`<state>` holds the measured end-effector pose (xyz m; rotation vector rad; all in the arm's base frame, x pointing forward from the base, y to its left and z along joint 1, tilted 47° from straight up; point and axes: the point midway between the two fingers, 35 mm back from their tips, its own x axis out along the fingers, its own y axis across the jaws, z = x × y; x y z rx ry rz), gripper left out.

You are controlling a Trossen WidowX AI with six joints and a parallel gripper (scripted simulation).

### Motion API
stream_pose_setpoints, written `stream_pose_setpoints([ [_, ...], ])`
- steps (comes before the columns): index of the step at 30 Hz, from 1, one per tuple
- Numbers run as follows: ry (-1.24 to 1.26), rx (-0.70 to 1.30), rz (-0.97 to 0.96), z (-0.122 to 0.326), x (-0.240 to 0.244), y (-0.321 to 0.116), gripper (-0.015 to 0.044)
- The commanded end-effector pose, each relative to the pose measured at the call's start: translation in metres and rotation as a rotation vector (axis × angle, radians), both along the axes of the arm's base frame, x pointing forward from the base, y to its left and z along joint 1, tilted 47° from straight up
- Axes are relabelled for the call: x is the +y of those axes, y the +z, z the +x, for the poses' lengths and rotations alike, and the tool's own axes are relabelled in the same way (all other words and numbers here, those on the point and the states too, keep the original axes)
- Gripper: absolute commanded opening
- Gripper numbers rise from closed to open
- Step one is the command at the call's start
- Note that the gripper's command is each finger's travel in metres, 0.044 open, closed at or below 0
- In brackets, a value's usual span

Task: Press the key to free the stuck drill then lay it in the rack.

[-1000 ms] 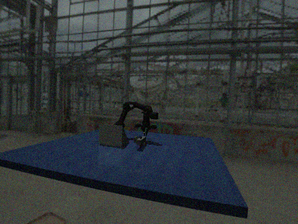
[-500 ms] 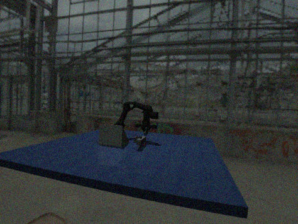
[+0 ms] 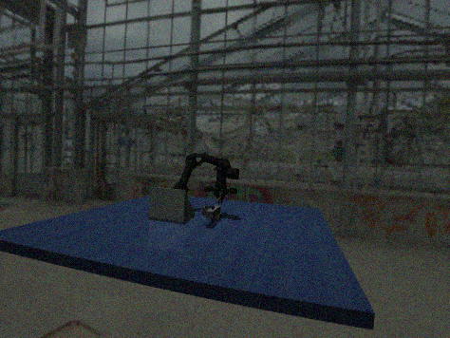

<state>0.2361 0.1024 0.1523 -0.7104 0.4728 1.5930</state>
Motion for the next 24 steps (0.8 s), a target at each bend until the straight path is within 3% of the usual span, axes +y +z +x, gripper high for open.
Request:
stream_pose_setpoints([
  [1, -0.001, -0.004, -0.003, -0.008, -0.001, 0.000, 0.0000],
  [24, -0.001, -0.001, -0.003, -0.046, -0.002, 0.002, 0.0000],
])
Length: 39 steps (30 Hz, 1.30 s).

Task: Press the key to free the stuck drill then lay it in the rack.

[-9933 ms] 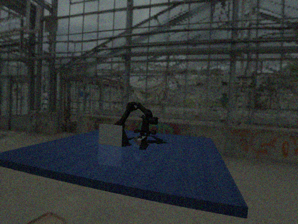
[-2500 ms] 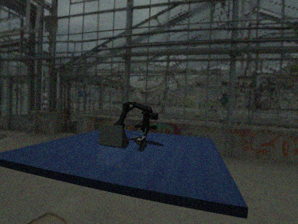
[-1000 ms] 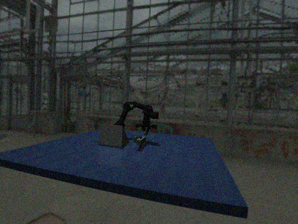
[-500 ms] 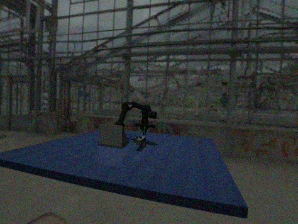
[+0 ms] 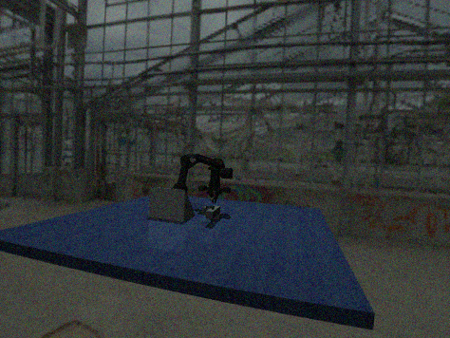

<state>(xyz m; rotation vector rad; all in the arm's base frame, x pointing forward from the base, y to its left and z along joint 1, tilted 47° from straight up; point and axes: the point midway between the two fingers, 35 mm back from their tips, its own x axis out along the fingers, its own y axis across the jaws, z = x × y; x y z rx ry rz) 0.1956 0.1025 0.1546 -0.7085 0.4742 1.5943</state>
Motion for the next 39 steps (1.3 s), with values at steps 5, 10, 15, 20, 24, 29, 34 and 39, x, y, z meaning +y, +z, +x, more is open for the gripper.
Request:
stream_pose_setpoints([
  [5, -0.001, -0.003, -0.004, -0.014, -0.003, 0.000, 0.0000],
  [10, -0.001, -0.002, -0.004, -0.022, -0.004, 0.000, 0.0000],
  [15, -0.001, -0.002, -0.004, -0.029, -0.007, 0.000, 0.0000],
  [20, -0.001, -0.002, -0.004, -0.029, -0.002, -0.004, 0.0000],
  [24, -0.001, -0.003, -0.003, -0.029, 0.004, -0.010, 0.0000],
  [29, -0.001, -0.003, -0.003, -0.029, 0.010, -0.016, 0.0000],
  [34, -0.001, -0.003, -0.003, -0.029, 0.012, -0.018, 0.0000],
  [39, -0.001, -0.003, -0.003, -0.030, 0.016, -0.022, 0.0000],
])
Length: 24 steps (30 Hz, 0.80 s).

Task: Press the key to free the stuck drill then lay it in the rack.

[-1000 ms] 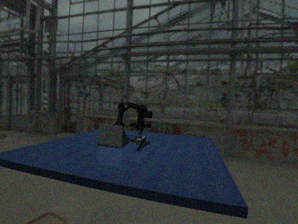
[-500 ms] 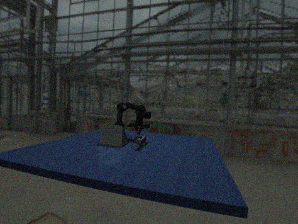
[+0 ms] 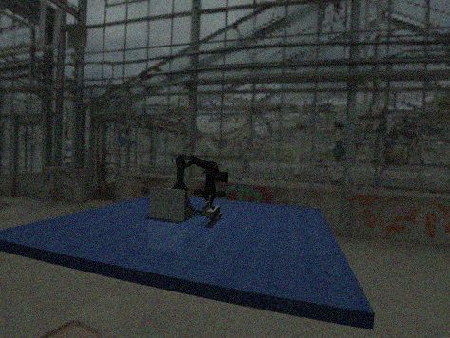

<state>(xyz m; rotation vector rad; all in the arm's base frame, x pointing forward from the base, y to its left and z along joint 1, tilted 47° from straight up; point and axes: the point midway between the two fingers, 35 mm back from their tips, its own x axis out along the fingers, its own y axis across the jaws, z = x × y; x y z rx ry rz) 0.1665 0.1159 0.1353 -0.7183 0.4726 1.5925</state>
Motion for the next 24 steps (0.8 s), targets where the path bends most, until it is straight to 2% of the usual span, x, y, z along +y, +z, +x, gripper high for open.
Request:
stream_pose_setpoints([
  [1, -0.003, 0.004, 0.002, 0.000, 0.004, -0.003, 0.0000],
  [24, -0.003, 0.003, 0.004, -0.002, 0.021, -0.018, 0.0000],
])
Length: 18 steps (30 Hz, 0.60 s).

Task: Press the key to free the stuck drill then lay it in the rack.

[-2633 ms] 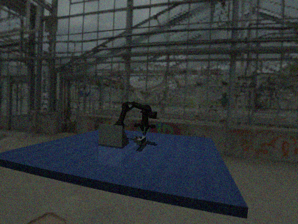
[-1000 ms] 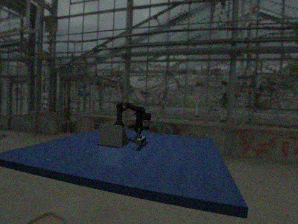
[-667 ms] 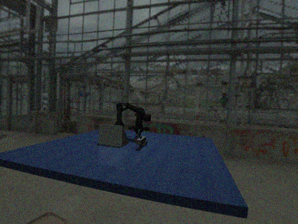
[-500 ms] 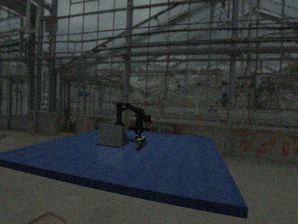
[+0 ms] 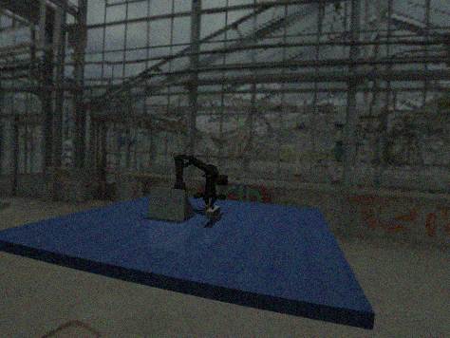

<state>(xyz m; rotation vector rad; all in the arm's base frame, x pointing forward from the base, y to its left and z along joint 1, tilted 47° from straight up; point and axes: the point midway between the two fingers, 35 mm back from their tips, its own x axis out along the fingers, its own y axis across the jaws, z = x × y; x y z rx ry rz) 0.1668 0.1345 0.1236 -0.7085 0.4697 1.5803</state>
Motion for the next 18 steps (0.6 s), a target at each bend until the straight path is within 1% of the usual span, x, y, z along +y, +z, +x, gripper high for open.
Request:
stream_pose_setpoints([
  [1, 0.011, 0.004, -0.004, -0.0022, 0.0028, -0.0068, 0.0000],
  [18, 0.011, 0.004, -0.004, -0.0034, 0.0009, -0.0089, 0.0000],
])
